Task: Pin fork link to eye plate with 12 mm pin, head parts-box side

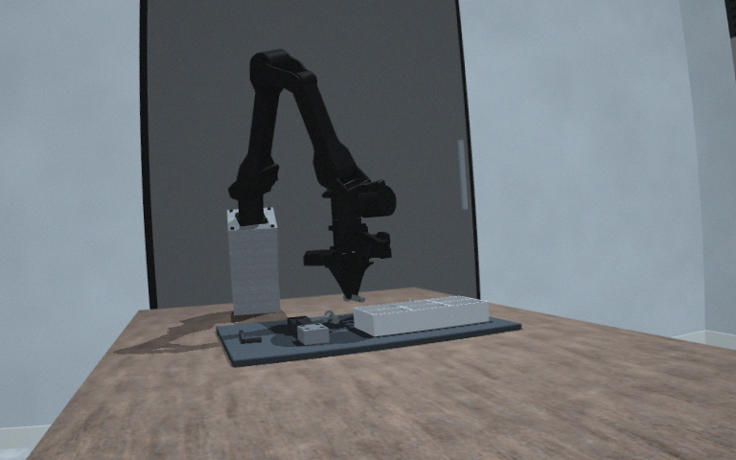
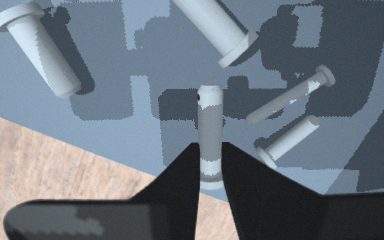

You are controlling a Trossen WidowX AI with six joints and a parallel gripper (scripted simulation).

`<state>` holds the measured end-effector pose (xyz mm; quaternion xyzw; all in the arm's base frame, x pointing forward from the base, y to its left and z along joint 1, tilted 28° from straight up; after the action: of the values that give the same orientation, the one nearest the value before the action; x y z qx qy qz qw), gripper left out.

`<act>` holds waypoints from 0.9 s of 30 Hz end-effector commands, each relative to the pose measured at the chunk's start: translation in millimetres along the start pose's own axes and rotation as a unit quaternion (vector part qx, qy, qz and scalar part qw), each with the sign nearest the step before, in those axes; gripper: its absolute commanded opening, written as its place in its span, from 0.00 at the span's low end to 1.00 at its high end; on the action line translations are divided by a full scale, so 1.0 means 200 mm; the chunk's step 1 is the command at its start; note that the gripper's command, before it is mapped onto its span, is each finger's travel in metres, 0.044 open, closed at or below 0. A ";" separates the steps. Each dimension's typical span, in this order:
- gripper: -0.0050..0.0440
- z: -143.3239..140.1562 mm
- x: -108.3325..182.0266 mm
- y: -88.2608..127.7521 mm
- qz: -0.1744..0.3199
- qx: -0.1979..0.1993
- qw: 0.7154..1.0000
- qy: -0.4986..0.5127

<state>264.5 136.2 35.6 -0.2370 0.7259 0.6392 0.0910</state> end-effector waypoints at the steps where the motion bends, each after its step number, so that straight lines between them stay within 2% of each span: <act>1: 0.13 0.00 0.00 0.00 0.000 0.003 1.000 -0.027; 27: 0.13 0.00 0.00 0.01 -0.001 0.003 0.979 -0.204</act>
<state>263.2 136.9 36.5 -0.1203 0.6992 0.6707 0.2166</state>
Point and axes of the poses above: the point midway between the two fingers, 35 mm back from their tips, its own y axis back along the fingers, its own z axis across the jaws, x = y × z, the point moved 6 cm from there along y, back along the fingers, and after that the axes turned 9 degrees about -y, right-handed, at the moved point
